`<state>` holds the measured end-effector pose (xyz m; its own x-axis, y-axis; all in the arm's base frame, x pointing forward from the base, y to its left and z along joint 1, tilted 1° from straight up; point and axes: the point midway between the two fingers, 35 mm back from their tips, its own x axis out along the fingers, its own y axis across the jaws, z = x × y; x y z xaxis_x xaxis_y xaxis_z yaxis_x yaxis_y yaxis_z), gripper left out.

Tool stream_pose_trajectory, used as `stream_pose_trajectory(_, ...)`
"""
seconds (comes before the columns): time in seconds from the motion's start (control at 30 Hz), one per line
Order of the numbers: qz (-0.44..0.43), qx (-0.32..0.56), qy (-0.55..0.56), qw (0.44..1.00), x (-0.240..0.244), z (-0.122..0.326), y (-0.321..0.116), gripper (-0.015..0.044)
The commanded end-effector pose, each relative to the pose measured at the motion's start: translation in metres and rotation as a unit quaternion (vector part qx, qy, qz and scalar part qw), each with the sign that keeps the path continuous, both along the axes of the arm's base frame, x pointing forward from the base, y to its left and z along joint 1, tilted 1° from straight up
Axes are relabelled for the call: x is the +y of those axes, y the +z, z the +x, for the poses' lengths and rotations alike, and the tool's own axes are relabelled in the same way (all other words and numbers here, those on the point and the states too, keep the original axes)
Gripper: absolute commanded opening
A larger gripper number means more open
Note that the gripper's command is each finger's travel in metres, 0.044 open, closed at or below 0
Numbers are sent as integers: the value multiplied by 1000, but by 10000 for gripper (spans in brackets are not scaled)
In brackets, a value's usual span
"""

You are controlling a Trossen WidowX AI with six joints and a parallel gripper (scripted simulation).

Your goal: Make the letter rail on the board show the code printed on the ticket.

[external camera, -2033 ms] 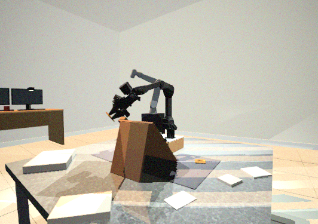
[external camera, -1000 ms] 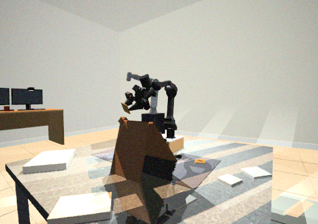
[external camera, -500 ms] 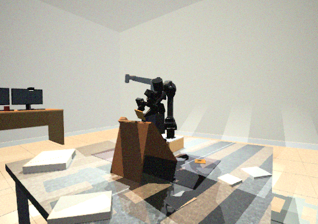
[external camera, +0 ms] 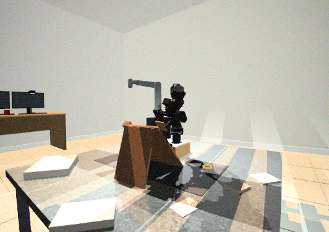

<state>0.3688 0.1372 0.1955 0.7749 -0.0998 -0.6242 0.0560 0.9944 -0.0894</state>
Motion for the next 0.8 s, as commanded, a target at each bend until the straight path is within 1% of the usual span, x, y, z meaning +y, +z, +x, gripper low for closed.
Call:
stream_pose_trajectory(0.0, 8, 4, -6, 1000, 10, -6, -6, 0)
stream_pose_trajectory(0.17, 21, 9, -9, 1000, 27, -17, -14, 0)
stream_pose_trajectory(0.77, 51, 31, 16, 998, 108, -79, -51, 0)
